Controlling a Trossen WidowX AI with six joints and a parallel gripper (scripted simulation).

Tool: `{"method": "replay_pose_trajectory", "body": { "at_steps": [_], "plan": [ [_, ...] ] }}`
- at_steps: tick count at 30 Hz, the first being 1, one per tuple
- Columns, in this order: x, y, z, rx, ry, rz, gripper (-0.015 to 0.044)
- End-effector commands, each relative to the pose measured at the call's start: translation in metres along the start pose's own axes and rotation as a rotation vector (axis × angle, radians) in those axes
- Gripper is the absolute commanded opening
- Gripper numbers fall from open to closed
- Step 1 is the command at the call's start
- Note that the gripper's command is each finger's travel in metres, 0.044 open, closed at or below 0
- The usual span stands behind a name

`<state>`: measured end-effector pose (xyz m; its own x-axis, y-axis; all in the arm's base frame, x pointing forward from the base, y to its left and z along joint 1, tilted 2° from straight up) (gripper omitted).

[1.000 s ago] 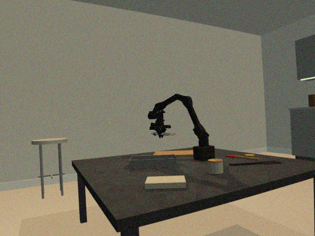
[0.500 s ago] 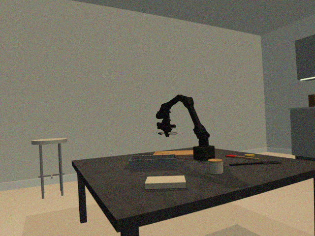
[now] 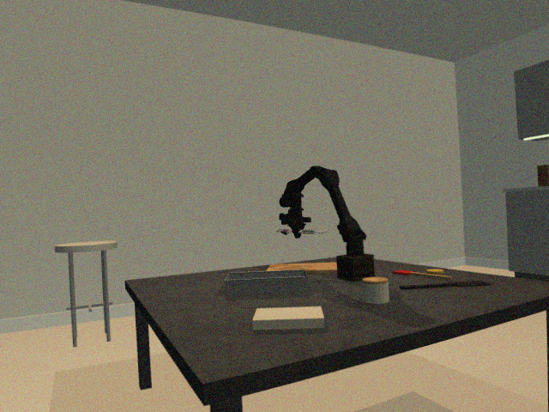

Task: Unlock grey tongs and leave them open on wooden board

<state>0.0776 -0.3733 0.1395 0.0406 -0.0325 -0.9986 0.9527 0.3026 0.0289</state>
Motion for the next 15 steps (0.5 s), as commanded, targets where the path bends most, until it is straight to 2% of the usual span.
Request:
{"method": "replay_pose_trajectory", "body": {
  "at_steps": [1, 15],
  "plan": [
    [-0.0013, -0.001, 0.0011, -0.005, -0.007, 0.005, -0.015],
    [0.0074, -0.0081, 0.0076, 0.051, -0.225, 0.072, -0.015]
  ]
}}
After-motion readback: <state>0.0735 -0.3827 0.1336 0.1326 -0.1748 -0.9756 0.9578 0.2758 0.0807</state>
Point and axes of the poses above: the point midway between the two fingers, 35 mm back from their tips, its own x axis out along the fingers, its own y axis across the jaws, z = x × y, the point moved 3 cm from there along -x, back along the fingers, and after that the axes turned 13 degrees about x, right-handed, at the moved point
